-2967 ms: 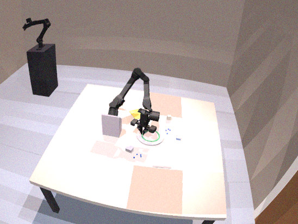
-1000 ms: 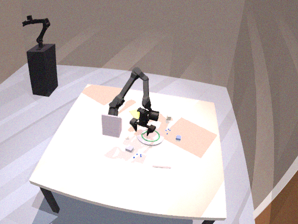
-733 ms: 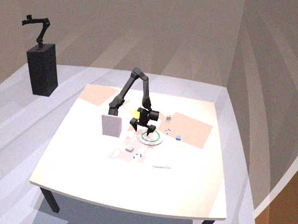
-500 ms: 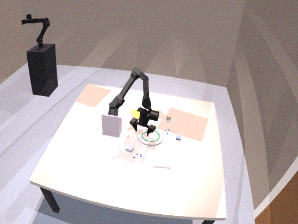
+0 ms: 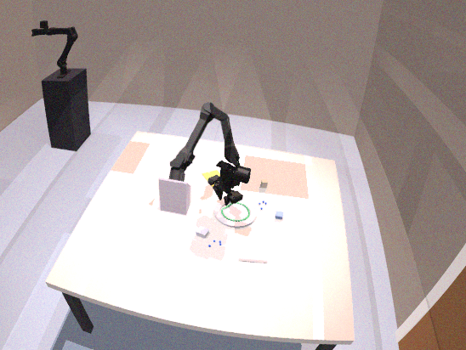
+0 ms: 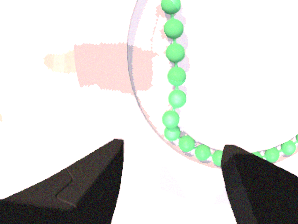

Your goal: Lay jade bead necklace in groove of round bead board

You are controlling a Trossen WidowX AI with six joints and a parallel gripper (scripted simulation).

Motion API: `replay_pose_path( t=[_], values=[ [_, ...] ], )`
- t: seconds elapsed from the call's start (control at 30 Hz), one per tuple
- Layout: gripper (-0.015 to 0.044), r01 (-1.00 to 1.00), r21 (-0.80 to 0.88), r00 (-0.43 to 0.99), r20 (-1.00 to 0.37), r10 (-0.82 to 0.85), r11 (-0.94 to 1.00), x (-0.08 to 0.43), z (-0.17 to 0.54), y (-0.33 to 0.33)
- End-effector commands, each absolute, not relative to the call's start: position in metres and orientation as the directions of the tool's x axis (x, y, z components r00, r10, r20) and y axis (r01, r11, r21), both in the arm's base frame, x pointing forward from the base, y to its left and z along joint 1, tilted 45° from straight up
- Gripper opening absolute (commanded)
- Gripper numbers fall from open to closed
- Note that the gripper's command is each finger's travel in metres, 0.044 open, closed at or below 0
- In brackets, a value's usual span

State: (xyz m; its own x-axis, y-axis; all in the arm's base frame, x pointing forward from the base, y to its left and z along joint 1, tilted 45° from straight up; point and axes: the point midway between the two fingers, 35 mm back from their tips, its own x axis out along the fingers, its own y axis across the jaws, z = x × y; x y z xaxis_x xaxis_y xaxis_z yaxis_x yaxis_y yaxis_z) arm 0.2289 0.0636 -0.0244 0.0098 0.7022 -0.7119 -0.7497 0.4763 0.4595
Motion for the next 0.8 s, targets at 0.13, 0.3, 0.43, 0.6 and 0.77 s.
replay_pose_path(
  t=[0.13,0.3,0.43,0.6,0.77],
  values=[
    [0.0120,-0.742,0.463,0.012,-0.714,0.700,0.485,0.230,-0.034,0.074],
    [0.0120,-0.751,0.448,0.022,-0.716,0.697,0.484,0.235,-0.031,0.070],
    [0.0120,-0.749,0.451,0.020,-0.716,0.698,0.485,0.234,-0.035,0.074],
    [0.0120,-0.747,0.455,0.017,-0.715,0.699,0.485,0.233,-0.041,0.080],
    [0.0120,-0.744,0.460,0.014,-0.714,0.700,0.485,0.232,-0.047,0.086]
  ],
)
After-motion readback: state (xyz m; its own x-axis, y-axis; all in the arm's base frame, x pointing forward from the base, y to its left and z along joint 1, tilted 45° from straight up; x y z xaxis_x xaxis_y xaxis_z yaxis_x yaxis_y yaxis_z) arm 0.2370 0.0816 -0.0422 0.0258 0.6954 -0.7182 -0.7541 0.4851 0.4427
